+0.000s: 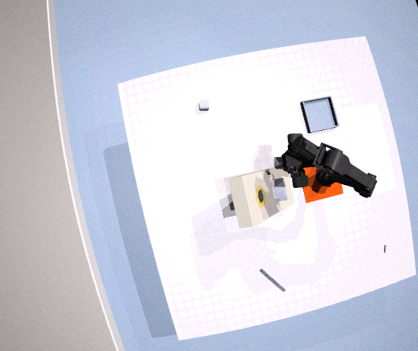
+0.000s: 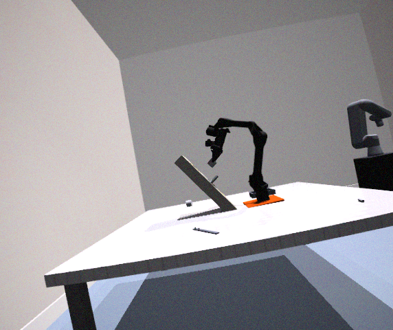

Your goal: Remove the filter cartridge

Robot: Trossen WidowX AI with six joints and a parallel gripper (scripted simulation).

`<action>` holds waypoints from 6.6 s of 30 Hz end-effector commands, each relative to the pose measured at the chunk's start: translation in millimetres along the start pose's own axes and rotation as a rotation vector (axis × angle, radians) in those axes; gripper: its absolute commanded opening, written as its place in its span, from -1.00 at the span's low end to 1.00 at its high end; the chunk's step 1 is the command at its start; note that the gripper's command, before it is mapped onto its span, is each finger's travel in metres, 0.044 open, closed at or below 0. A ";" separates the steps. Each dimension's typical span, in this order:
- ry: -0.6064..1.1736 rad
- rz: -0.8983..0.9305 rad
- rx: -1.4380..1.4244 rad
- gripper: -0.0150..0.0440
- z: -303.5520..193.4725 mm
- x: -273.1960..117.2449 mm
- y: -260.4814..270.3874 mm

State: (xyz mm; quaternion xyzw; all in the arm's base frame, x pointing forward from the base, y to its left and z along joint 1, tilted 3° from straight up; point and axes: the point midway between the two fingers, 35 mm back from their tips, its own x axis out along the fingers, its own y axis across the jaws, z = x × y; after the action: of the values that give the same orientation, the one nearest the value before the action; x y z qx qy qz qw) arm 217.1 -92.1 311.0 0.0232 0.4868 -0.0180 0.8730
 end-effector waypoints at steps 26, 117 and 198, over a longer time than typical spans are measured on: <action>-0.013 -0.425 0.730 -0.49 -70.0 -22.2 -131.8; -0.009 -0.808 1.412 0.67 -332.5 77.3 -193.7; -0.013 -0.817 1.411 1.00 -304.4 26.6 -196.7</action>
State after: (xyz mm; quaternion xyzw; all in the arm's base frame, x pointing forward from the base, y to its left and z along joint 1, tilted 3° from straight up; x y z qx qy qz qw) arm -38.0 -270.4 123.8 0.3889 0.3266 -0.6369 0.5800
